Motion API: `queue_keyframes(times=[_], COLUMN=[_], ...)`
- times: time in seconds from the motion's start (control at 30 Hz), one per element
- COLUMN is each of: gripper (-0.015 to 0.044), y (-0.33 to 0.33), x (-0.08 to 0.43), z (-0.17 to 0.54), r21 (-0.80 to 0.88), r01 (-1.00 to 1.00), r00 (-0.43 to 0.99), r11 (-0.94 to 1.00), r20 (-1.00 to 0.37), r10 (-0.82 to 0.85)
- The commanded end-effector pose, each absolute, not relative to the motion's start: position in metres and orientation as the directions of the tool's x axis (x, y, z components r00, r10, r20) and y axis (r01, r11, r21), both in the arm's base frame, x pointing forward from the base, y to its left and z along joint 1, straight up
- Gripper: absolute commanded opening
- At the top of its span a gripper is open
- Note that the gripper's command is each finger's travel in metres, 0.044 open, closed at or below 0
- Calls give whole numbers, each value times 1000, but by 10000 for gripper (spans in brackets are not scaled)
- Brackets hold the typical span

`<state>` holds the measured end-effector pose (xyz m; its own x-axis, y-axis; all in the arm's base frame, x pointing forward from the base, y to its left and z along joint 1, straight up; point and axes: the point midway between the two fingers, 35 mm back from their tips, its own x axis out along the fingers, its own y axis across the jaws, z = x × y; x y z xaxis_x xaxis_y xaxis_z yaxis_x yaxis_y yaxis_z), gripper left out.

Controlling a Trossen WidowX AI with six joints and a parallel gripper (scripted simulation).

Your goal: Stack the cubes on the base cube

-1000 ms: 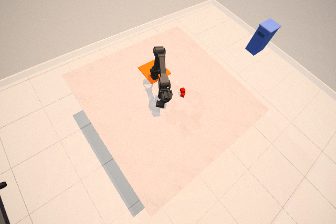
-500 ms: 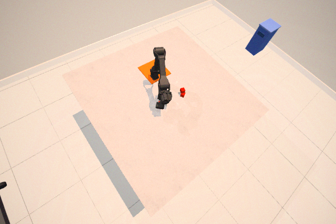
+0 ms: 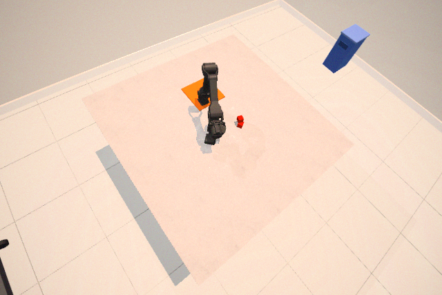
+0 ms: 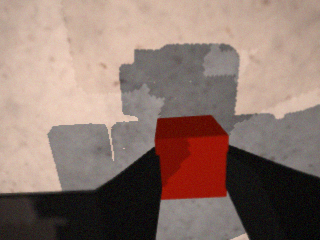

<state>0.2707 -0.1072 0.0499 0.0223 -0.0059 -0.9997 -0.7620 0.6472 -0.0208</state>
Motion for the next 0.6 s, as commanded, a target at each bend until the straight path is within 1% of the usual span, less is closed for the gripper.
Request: queue_keyframes(times=[0.0,0.2,0.57], gripper=[105,105,105], y=[-108,-102,-103], x=[271,279,280], z=[49,59,76], r21=[-23,-54,-49], r01=[-767,-791,-788], r00=[23,65,59], r11=[641,609,614], r20=[-1000,-998,-998], r10=[-9,-4,-5])
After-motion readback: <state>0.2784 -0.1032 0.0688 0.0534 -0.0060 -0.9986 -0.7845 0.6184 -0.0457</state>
